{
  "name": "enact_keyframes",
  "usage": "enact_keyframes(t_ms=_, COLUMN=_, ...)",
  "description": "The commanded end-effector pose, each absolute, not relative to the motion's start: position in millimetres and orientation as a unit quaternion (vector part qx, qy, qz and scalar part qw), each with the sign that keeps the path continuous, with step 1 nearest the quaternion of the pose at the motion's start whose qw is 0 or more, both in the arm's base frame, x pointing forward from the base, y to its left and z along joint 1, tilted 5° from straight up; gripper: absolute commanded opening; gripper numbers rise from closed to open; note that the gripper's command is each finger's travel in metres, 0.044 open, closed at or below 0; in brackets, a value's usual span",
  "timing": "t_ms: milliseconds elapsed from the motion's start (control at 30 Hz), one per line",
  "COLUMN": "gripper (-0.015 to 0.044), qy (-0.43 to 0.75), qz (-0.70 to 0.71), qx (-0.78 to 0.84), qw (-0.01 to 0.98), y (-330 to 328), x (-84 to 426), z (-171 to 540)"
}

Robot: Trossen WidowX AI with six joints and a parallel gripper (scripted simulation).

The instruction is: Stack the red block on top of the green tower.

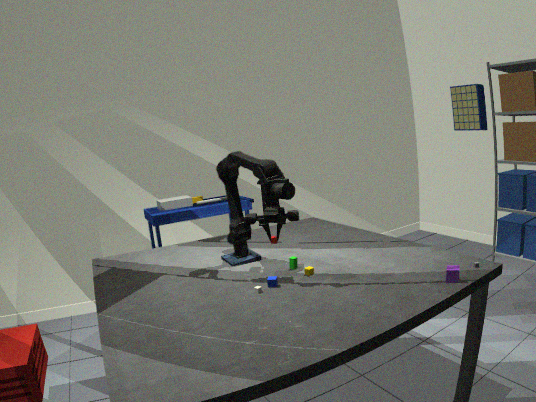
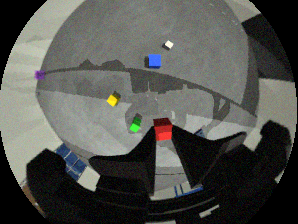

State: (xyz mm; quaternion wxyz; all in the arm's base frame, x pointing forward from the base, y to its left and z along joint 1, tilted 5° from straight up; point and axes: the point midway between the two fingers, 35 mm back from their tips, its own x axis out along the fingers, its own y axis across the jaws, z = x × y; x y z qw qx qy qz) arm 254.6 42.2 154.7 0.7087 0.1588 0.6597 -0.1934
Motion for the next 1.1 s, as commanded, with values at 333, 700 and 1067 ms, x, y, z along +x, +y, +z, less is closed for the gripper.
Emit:
enact_keyframes(t_ms=333, gripper=0.0000, qy=0.657, qz=-0.194, qx=0.161, qw=0.711, y=105.3, x=250.7, z=150.9)
enact_keyframes(t_ms=700, gripper=0.0000, qy=0.657, qz=-0.193, qx=0.161, qw=0.711, y=121.5, x=245.6, z=135.8)
enact_keyframes(t_ms=1067, gripper=0.0000, qy=0.657, qz=-0.194, qx=0.161, qw=0.711, y=116.4, x=243.4, z=102.5)
